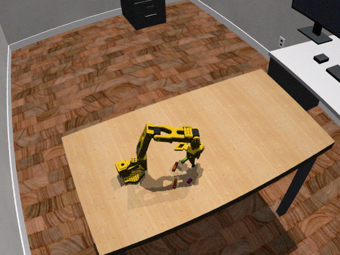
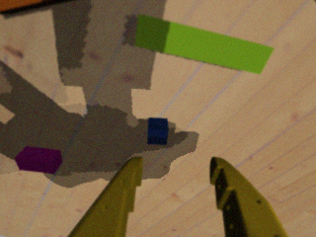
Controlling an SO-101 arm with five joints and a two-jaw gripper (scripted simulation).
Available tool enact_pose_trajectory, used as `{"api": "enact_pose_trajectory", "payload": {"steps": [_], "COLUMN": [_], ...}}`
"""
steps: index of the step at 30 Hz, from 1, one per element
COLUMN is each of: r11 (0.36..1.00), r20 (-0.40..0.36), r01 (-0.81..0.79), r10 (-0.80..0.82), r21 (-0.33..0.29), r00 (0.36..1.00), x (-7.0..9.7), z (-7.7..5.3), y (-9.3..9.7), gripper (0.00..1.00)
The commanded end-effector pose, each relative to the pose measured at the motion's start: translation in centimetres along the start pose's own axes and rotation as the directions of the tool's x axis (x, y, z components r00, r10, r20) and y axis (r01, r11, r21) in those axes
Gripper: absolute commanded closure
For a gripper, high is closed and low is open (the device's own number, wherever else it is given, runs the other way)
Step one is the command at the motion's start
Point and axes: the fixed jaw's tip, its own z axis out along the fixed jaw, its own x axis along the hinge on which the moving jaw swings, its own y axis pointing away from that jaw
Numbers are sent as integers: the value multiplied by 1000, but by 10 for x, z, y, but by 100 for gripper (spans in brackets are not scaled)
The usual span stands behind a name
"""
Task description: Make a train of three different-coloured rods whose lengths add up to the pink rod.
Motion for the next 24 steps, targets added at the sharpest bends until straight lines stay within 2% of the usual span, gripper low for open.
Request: {"api": "enact_pose_trajectory", "payload": {"steps": [1,10,24], "r11": [998,998,998], "r20": [-70,-70,-70], "r01": [13,13,13], "r10": [-9,-9,-9], "r21": [57,57,57], "r00": [998,998,998], "x": [7,7,7], "z": [-9,2,3], "y": [-7,-7,-7], "gripper": [81,81,81]}}
